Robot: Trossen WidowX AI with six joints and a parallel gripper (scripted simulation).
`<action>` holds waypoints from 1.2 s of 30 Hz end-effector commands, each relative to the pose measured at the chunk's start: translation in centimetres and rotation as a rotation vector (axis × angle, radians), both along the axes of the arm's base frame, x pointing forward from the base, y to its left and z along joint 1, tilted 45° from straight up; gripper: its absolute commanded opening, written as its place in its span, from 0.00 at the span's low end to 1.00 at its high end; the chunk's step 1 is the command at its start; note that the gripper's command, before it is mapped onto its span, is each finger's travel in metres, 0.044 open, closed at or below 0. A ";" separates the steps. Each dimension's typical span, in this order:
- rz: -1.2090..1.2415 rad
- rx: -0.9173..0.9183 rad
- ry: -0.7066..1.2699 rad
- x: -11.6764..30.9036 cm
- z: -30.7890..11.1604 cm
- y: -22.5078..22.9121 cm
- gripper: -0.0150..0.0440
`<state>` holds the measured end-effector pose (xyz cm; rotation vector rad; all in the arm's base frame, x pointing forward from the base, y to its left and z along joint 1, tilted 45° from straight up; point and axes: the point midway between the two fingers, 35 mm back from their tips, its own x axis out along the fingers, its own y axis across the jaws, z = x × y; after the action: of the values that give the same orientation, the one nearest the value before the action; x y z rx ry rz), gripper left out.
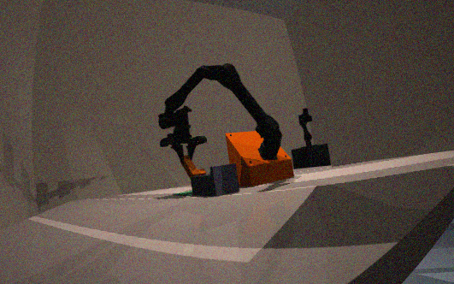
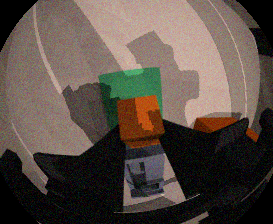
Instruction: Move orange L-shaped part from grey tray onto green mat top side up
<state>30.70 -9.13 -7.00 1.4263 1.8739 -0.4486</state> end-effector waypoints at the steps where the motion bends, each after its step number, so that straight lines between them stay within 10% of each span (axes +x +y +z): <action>1: -0.003 0.004 0.003 -0.1 -0.5 0.6 0.25; 36: -0.003 0.006 0.003 -0.6 -3.3 3.3 0.25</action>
<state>30.05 -5.86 -10.29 1.4272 1.8784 -0.4467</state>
